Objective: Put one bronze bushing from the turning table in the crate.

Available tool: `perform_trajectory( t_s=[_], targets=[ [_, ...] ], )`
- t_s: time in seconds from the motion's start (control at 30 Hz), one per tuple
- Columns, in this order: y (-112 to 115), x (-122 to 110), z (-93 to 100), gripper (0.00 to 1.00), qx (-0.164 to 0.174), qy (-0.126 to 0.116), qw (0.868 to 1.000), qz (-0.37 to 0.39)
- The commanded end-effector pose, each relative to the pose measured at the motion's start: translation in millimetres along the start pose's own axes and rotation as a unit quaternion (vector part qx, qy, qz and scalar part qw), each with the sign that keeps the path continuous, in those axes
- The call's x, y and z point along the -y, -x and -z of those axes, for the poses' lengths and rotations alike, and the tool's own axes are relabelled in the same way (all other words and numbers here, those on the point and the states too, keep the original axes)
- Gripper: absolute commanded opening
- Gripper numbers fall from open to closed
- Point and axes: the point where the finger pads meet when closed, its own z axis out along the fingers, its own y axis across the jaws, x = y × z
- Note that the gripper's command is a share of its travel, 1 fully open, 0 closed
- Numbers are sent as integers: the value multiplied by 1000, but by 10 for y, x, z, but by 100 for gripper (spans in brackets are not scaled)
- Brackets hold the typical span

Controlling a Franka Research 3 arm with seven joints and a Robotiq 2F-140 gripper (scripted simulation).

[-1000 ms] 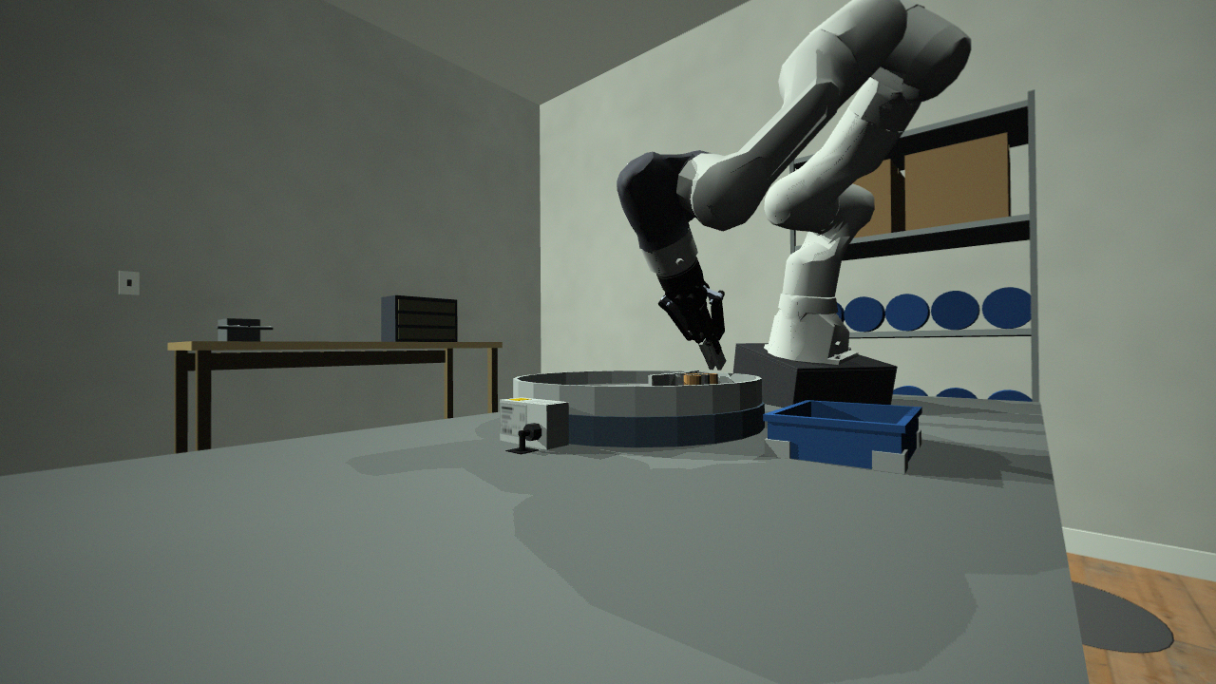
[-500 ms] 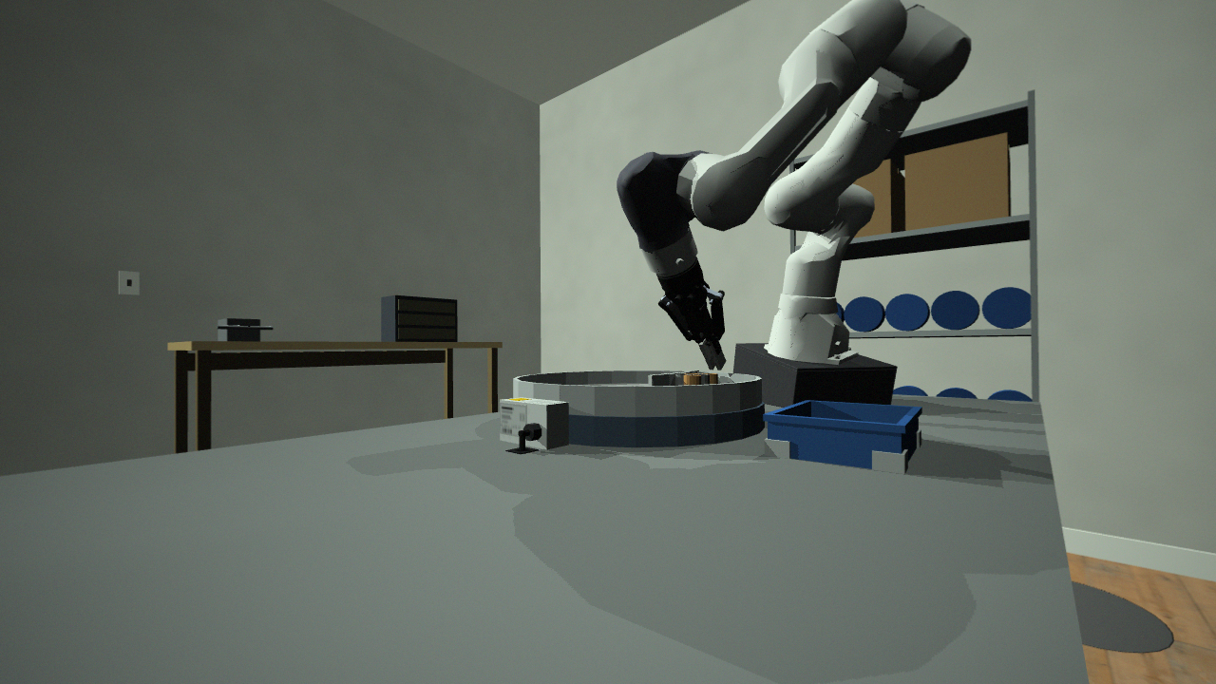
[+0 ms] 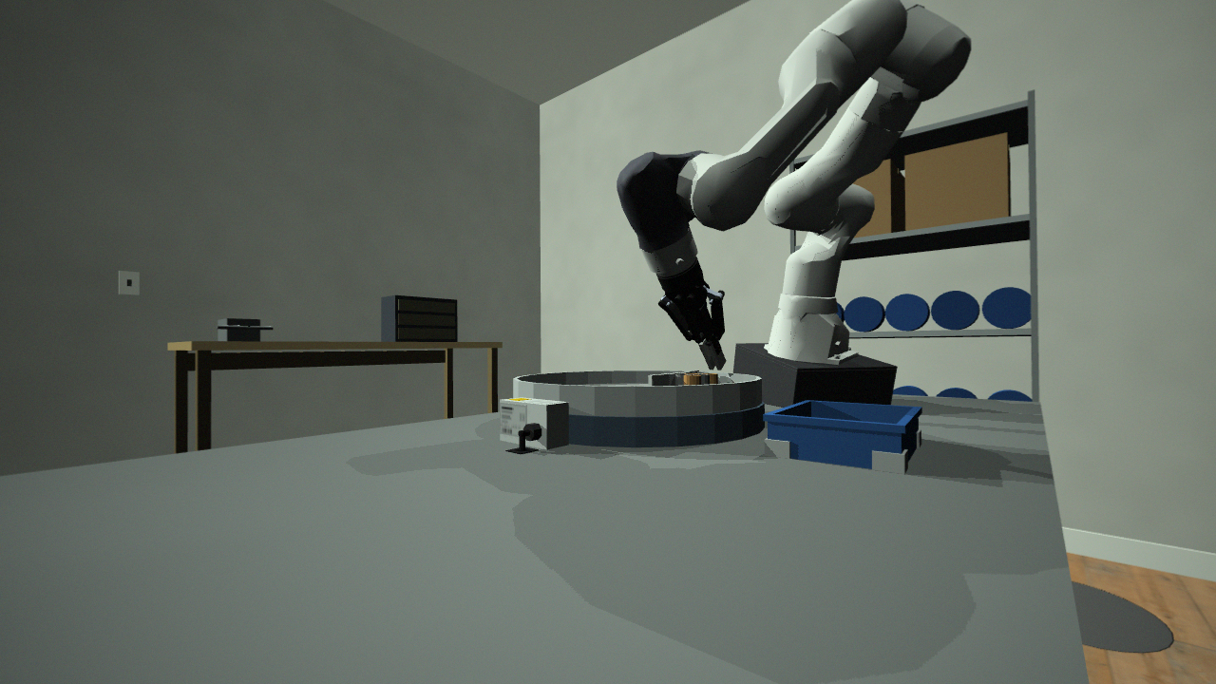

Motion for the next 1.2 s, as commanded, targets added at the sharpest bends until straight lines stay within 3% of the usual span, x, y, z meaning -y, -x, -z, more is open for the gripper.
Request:
perform_trajectory(
  t_s=[0.0, 1.17],
  targets=[
    [19, 8, 6, 6, 2, -1, 1000, 1],
    [40, 12, -23, 6, 2, -1, 1000, 1]
  ],
)
